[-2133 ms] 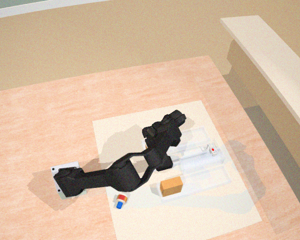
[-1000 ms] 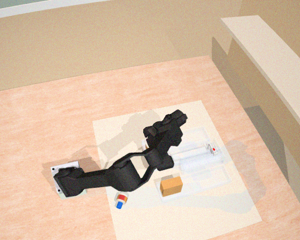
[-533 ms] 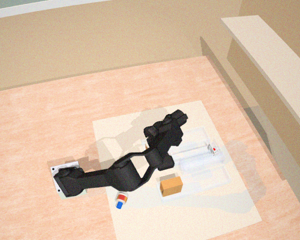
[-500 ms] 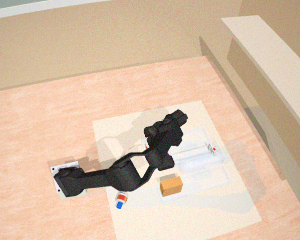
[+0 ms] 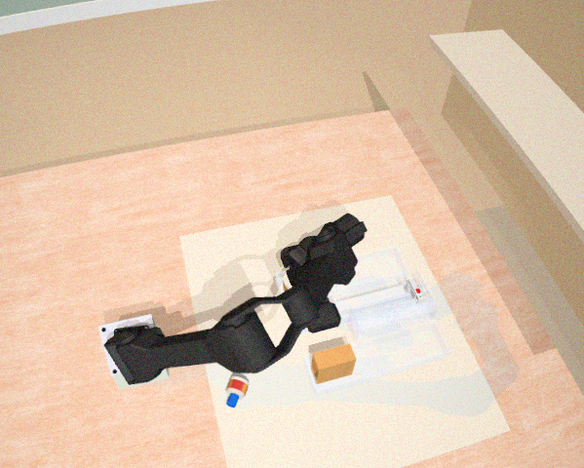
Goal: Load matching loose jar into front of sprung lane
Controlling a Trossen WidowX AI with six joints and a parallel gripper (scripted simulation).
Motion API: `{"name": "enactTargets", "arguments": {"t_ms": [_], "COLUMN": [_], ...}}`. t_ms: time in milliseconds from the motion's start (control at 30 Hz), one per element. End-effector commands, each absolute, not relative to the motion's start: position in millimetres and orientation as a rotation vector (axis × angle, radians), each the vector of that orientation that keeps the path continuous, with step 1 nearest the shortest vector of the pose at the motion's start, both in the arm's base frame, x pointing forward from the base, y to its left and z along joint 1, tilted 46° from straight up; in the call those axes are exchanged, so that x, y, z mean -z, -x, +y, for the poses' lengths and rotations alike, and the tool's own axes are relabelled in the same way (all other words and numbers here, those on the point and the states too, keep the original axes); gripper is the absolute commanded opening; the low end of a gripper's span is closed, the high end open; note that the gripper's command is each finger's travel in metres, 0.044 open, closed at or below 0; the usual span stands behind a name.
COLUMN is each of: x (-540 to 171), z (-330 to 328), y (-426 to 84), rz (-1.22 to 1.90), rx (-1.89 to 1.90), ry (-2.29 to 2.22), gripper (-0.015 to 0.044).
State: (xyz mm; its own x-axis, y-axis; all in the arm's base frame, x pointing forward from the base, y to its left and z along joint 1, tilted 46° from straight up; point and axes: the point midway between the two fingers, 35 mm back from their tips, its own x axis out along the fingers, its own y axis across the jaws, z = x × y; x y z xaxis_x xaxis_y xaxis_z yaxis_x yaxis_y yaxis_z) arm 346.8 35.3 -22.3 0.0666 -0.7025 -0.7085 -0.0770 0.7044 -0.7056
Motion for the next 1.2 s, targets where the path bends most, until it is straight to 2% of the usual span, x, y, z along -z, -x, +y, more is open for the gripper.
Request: {"name": "enactTargets", "arguments": {"t_ms": [0,1167], "x": [20.8,28.7], "z": [34.5,26.5], "y": [-353.6,-353.8], "rz": [1.424,1.424], "rx": [0.538,0.538], "ry": [0.684,0.684], "gripper": [0.0000,0.0000]}}
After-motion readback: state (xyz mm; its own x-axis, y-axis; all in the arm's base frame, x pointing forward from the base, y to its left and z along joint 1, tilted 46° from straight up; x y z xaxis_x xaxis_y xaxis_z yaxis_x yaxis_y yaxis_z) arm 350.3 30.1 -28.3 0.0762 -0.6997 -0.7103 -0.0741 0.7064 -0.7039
